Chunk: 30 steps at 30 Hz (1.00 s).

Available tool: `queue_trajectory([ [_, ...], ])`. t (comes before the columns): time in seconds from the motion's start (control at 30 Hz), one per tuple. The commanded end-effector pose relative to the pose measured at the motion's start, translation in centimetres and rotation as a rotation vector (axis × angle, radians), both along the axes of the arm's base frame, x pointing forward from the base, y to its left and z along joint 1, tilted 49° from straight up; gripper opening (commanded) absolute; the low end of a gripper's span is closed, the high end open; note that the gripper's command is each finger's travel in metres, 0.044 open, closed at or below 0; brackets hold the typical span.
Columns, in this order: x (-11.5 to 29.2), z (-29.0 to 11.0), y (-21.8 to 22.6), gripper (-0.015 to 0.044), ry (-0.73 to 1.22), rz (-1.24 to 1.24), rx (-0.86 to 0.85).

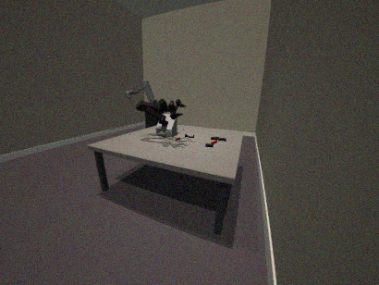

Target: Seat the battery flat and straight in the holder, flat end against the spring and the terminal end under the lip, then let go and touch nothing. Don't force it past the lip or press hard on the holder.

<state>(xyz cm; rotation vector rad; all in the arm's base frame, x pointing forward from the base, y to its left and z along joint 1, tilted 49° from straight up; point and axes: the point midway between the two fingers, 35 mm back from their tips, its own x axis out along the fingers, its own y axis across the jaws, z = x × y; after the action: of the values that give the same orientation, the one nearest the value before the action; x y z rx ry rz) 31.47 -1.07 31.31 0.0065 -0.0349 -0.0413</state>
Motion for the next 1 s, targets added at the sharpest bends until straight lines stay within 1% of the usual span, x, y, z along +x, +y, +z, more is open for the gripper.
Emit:
queue_trajectory([
  [0.0, 0.2, -0.4, -0.1, 0.0374, 0.019, -0.008, -0.013],
  [0.03, 0.6, -1.8, -0.4, 0.0348, 0.075, -0.032, -0.054],
  [0.07, 1.2, -4.0, -0.9, 0.0321, 0.172, -0.066, -0.124],
  [0.13, 1.7, -9.4, -2.1, 0.0269, 0.416, -0.121, -0.315],
  [0.2, 1.4, -12.7, -2.8, 0.0221, 0.578, -0.135, -0.449],
  [0.3, -0.5, -18.7, -4.4, 0.0221, 0.926, -0.104, -0.754],
  [0.4, -3.8, -23.3, -6.0, 0.0221, 1.282, 0.017, -1.091],
  [0.5, -7.5, -25.9, -7.5, 0.0221, 1.625, 0.24, -1.441],
  [0.57, -9.5, -26.5, -8.3, 0.0221, 1.803, 0.413, -1.635],
  [0.63, -9.9, -26.6, -8.5, 0.0221, 1.847, 0.463, -1.684],
  [0.97, -9.9, -26.6, -8.5, 0.0221, 1.847, 0.463, -1.684],
])
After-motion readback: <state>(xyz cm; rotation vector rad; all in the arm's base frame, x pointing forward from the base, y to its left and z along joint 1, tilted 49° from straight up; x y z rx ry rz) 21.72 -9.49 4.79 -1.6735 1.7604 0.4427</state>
